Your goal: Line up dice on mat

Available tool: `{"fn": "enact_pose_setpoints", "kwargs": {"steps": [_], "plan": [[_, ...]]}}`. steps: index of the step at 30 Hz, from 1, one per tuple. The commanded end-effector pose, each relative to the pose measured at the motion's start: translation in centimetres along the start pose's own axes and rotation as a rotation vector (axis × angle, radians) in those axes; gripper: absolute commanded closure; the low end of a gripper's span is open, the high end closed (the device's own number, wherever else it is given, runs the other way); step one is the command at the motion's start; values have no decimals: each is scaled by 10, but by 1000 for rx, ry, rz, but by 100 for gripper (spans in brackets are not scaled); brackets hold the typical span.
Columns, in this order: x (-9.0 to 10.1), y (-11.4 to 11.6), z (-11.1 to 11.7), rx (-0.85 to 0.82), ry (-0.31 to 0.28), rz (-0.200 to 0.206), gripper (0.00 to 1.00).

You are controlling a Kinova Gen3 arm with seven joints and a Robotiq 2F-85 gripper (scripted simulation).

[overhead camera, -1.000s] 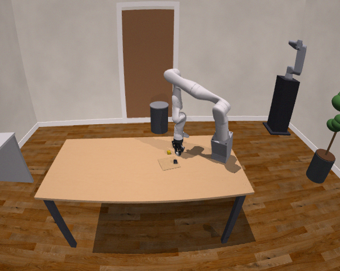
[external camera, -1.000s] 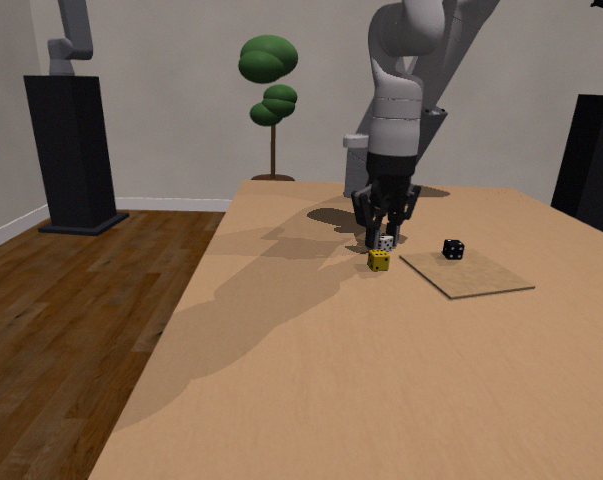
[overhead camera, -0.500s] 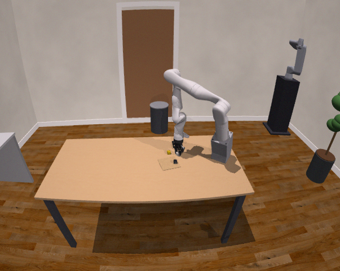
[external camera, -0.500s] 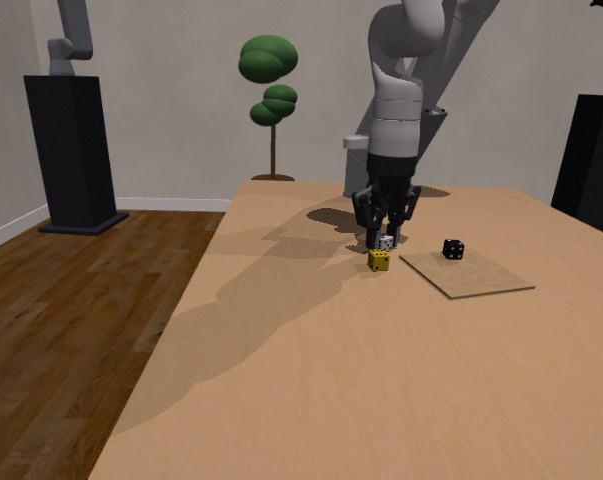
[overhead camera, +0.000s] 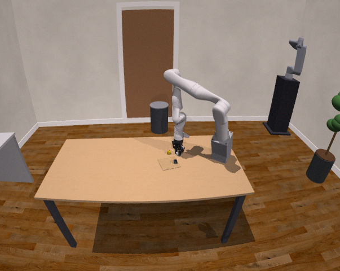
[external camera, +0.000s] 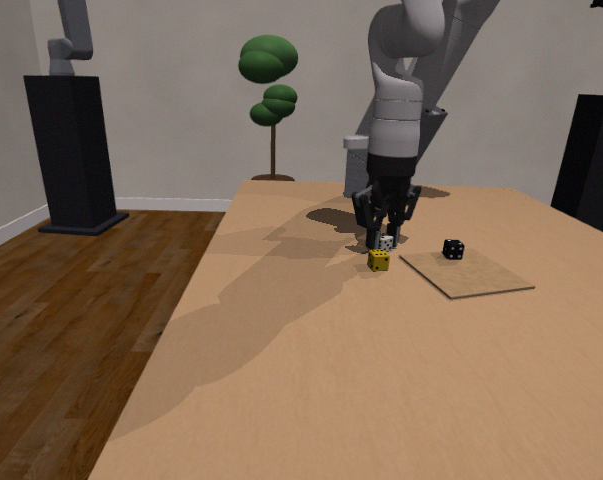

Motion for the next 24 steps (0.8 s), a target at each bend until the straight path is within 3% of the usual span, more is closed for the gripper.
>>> {"fn": "enact_pose_setpoints", "kwargs": {"steps": [1,5,6,24], "plan": [[0,0,0,0,0,1,59],[0,0,0,0,0,1,59],[0,0,0,0,0,1,79],[0,0,0,0,0,1,79]]}}
Point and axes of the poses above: the point where the finger pads meet when closed, its own x axis back along the fingers, its own y axis across the jaws, z = x × y, the point moved 5 cm from there along x, back along the fingers, and after that the axes turned 2 degrees about -x, right-handed, at the moved point
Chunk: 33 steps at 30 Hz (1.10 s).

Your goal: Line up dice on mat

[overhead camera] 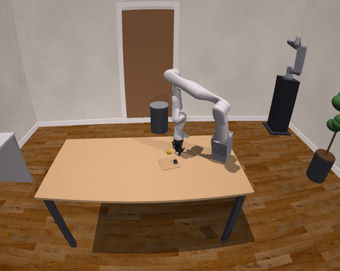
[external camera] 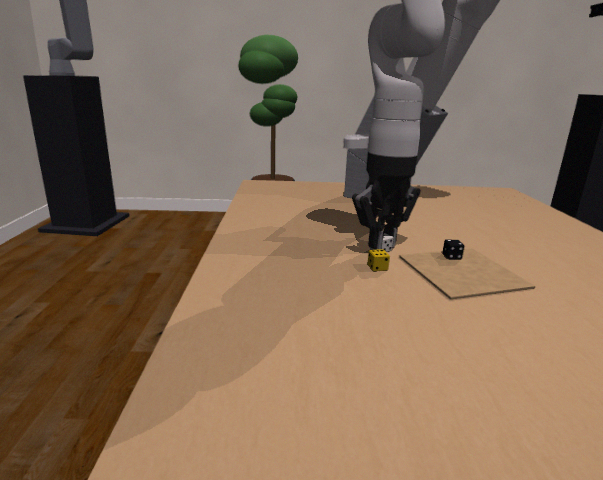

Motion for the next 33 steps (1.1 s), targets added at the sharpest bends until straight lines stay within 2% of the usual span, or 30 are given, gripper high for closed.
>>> {"fn": "enact_pose_setpoints", "kwargs": {"steps": [1,21,25,33], "plan": [[0,0,0,0,0,1,79],[3,0,0,0,0,1,79],[19,0,0,0,0,1,79],[72,0,0,0,0,1,79]]}}
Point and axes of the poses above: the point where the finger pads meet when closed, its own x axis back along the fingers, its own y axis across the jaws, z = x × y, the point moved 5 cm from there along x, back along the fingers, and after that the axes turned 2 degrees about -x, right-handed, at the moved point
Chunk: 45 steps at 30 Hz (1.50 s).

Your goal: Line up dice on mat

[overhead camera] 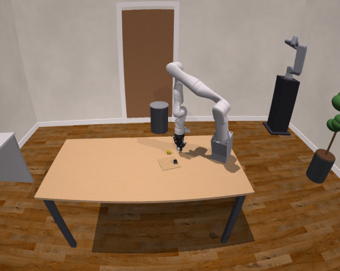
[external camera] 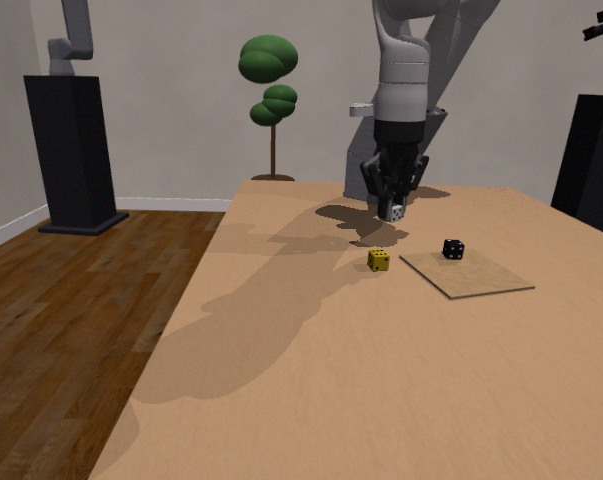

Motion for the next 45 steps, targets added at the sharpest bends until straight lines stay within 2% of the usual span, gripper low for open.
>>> {"fn": "enact_pose_setpoints", "kwargs": {"steps": [1,3,9,25,29,35,37,41,45], "plan": [[29,-12,-1,3,-4,39,79],[29,-12,-1,3,-4,39,79],[49,-11,-1,3,-4,39,79],[51,-10,-7,-26,-3,40,79],[51,-5,-26,-123,-1,42,79],[52,13,-75,-359,-7,44,79],[52,13,-75,-359,-7,44,79],[53,30,-105,-501,-17,40,79],[53,40,-122,-580,-23,35,79]]}}
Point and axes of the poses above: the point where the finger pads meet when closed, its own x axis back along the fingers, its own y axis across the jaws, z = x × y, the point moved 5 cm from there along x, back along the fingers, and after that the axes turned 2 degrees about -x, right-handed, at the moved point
